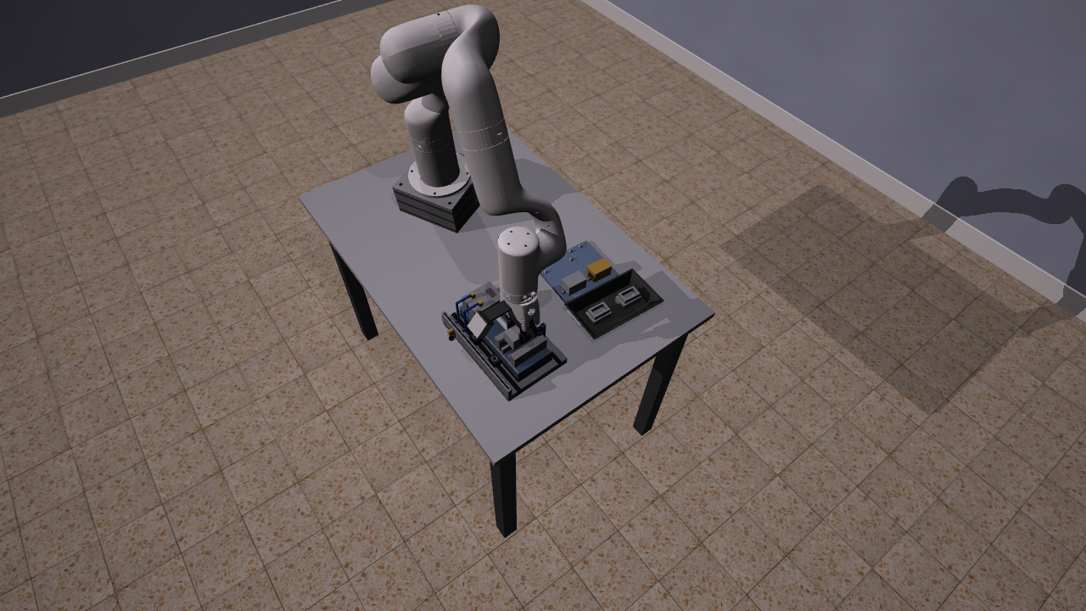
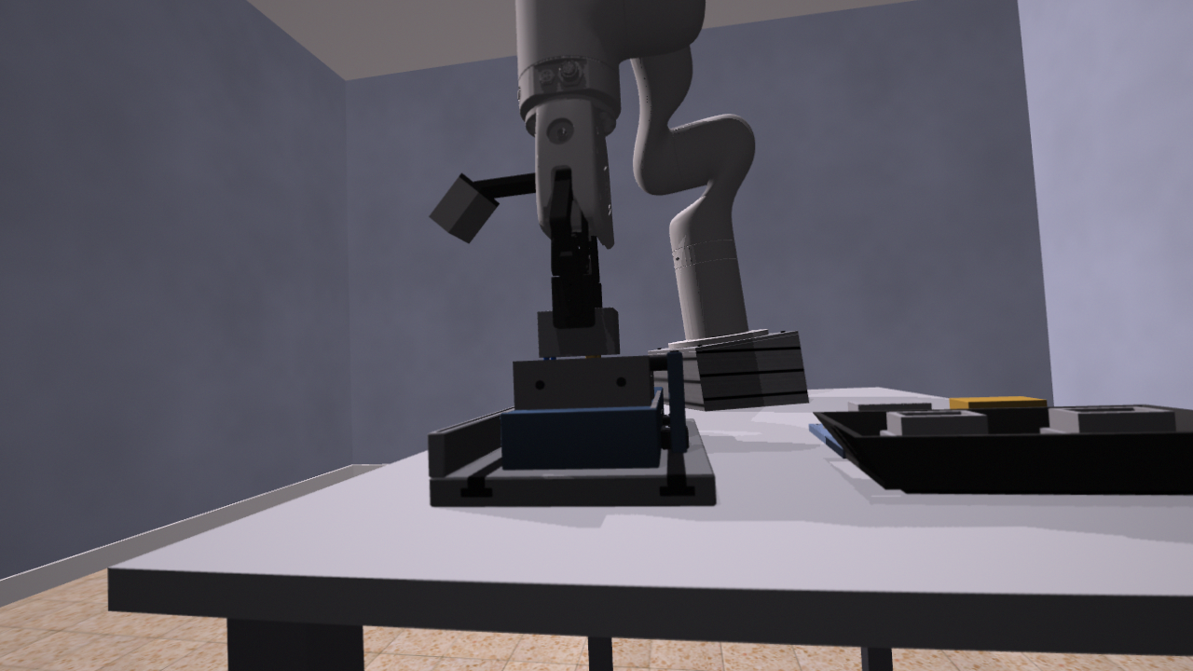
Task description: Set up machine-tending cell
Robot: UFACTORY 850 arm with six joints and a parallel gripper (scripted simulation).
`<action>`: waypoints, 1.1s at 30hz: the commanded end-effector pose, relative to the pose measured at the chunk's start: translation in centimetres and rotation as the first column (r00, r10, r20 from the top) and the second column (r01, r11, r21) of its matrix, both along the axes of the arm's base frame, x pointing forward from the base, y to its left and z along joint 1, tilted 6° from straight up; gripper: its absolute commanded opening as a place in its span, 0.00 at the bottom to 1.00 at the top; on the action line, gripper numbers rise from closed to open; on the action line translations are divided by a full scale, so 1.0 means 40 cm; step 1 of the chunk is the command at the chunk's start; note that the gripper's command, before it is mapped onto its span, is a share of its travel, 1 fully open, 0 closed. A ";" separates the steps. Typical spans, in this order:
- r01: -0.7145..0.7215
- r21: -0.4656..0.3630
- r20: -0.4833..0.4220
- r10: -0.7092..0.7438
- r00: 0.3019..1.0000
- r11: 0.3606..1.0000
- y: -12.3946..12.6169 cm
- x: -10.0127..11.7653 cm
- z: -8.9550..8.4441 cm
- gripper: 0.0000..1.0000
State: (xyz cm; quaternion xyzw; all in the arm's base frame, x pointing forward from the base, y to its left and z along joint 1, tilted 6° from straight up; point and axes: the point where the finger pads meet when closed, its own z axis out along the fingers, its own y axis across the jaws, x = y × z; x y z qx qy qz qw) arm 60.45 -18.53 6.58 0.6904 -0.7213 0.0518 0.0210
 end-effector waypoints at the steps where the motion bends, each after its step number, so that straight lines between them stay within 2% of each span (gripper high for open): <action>1: 0.000 -0.001 0.002 0.000 1.000 1.000 -0.001 0.002 0.000 0.00; 33: 0.000 -0.001 0.002 0.000 1.000 1.000 -0.003 0.004 -0.026 0.00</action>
